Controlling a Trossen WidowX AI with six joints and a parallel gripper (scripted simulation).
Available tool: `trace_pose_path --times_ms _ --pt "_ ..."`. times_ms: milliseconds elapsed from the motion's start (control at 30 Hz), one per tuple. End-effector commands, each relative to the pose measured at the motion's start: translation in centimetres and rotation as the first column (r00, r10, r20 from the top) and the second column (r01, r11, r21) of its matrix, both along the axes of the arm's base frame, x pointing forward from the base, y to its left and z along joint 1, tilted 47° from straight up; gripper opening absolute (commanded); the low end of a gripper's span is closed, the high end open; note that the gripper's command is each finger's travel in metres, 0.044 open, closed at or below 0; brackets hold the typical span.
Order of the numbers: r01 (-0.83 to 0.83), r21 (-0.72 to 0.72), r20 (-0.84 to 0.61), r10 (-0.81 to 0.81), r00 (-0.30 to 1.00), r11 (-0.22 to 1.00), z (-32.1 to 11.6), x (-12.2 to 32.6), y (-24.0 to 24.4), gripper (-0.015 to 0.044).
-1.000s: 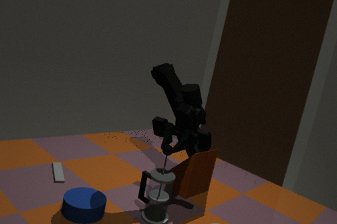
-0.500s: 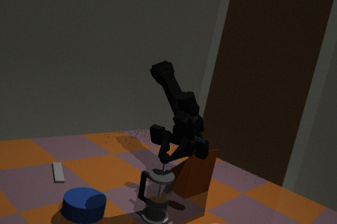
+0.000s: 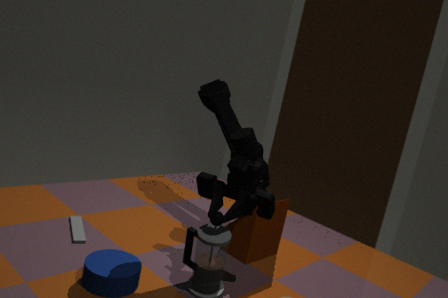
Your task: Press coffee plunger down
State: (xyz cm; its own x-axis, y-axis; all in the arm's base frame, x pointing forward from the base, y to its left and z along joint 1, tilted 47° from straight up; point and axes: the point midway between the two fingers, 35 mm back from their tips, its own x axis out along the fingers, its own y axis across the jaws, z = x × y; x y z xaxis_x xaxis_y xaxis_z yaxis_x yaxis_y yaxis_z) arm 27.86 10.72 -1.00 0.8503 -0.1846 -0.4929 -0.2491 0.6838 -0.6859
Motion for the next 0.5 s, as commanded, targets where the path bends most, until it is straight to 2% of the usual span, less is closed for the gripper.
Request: trace_pose_path --times_ms 0,467 --pt "0.012 -0.036 -0.02 -0.013 1.0 0.999 -0.64 -0.04 -0.69 0.0122" --pt "0.012 -0.036 -0.02 -0.013 1.0 0.999 -0.64 0.2 -0.47 0.0122"
